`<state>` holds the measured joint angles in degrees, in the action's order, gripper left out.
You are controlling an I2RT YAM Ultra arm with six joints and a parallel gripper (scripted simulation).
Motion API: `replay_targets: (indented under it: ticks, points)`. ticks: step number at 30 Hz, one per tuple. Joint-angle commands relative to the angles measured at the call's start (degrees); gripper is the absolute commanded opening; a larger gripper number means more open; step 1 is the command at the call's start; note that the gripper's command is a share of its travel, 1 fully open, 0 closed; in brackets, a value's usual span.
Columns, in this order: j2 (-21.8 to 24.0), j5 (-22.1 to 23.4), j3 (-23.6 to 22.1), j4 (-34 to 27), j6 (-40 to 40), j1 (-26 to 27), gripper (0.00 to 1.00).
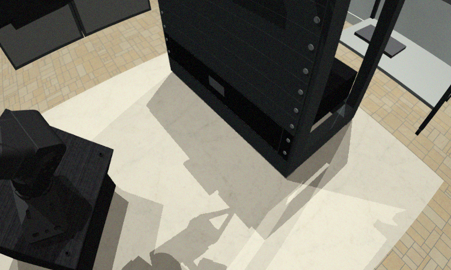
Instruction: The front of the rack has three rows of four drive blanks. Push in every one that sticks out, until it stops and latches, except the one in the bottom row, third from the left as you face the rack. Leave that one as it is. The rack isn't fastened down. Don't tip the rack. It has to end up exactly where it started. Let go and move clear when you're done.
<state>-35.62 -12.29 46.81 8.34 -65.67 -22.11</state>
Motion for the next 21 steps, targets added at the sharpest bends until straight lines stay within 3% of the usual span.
replay_targets:
  ticks: [1, 21]
  points:
    - [-1.4, 1.7, 2.1, 0.2, 0.1, 0.1, 0.0]
    - [-2.2, 2.0, 2.6, 0.2, 0.0, 0.3, 0.0]
